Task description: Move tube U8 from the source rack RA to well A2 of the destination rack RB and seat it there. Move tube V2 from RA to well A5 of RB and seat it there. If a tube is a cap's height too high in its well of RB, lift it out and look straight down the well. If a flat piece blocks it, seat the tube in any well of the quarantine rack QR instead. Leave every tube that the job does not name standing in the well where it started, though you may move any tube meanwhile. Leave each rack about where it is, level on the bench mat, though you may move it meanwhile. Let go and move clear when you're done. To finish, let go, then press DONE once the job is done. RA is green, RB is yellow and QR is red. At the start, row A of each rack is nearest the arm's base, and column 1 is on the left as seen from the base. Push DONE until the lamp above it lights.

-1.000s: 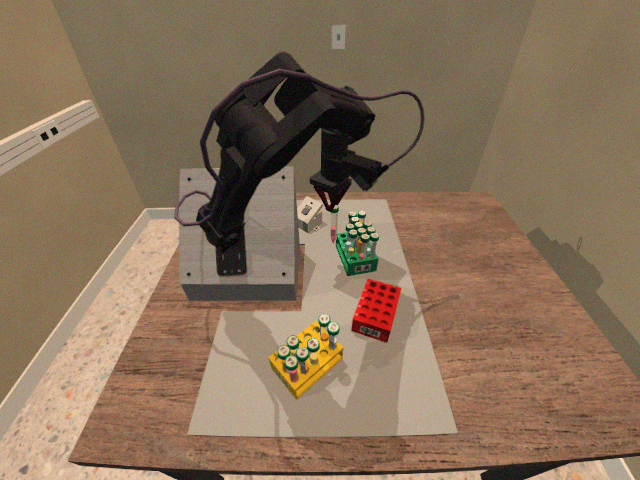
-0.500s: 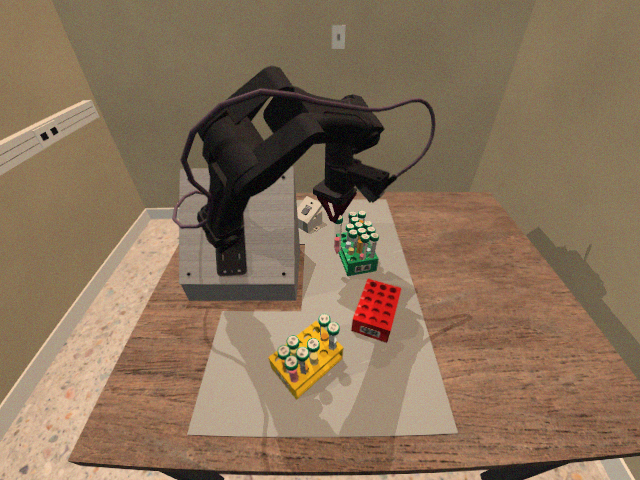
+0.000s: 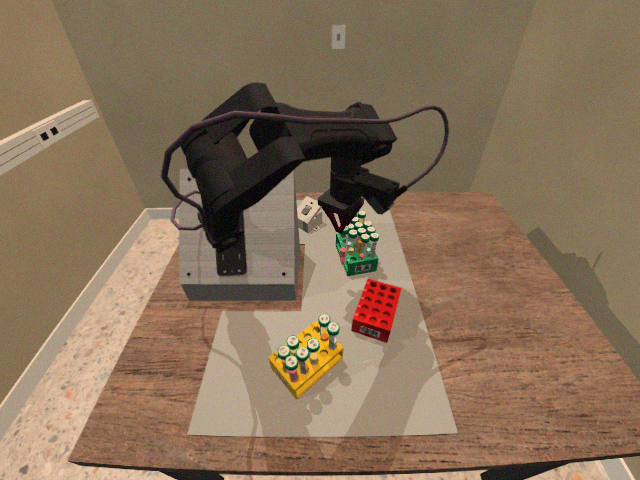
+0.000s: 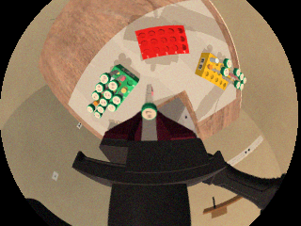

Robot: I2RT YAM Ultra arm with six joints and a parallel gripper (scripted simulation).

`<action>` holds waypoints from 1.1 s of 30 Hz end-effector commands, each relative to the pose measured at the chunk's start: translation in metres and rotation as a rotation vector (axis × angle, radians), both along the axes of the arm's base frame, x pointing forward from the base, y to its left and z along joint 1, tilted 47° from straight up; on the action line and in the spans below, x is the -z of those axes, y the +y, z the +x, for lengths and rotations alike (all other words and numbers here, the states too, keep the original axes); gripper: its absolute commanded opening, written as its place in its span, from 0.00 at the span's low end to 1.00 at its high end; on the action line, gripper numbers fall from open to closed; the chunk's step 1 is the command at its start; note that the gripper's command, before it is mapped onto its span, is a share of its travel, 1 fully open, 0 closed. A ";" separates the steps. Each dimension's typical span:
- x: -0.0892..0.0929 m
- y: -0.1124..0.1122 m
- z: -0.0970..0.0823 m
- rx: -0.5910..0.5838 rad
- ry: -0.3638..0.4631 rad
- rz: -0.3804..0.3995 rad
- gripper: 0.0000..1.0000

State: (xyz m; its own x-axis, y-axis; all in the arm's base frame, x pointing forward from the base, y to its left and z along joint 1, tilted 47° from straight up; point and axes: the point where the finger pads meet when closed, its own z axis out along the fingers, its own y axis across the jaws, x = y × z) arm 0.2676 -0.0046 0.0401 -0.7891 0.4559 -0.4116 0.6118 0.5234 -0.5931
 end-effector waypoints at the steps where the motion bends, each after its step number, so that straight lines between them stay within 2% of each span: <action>1: -0.013 -0.012 -0.007 -0.043 0.039 -0.030 0.00; 5: -0.018 -0.011 -0.006 -0.062 0.039 -0.030 0.00; 12: -0.034 -0.032 -0.004 -0.042 0.040 -0.030 0.00; 15: -0.048 -0.035 0.008 -0.042 0.003 -0.019 0.00; 19: -0.058 -0.044 0.011 -0.042 -0.001 -0.018 0.00; 22: -0.061 -0.042 0.012 -0.058 -0.001 -0.019 0.00; 26: -0.069 -0.054 0.012 -0.041 -0.001 -0.020 0.00; 28: -0.069 -0.048 0.014 -0.061 -0.004 -0.019 0.00; 33: -0.063 -0.048 0.015 -0.176 0.129 -0.016 0.00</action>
State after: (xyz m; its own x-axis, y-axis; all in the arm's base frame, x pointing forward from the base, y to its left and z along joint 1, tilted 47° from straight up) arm 0.2727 -0.0586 0.0962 -0.8452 0.3960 -0.3588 0.5316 0.5545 -0.6402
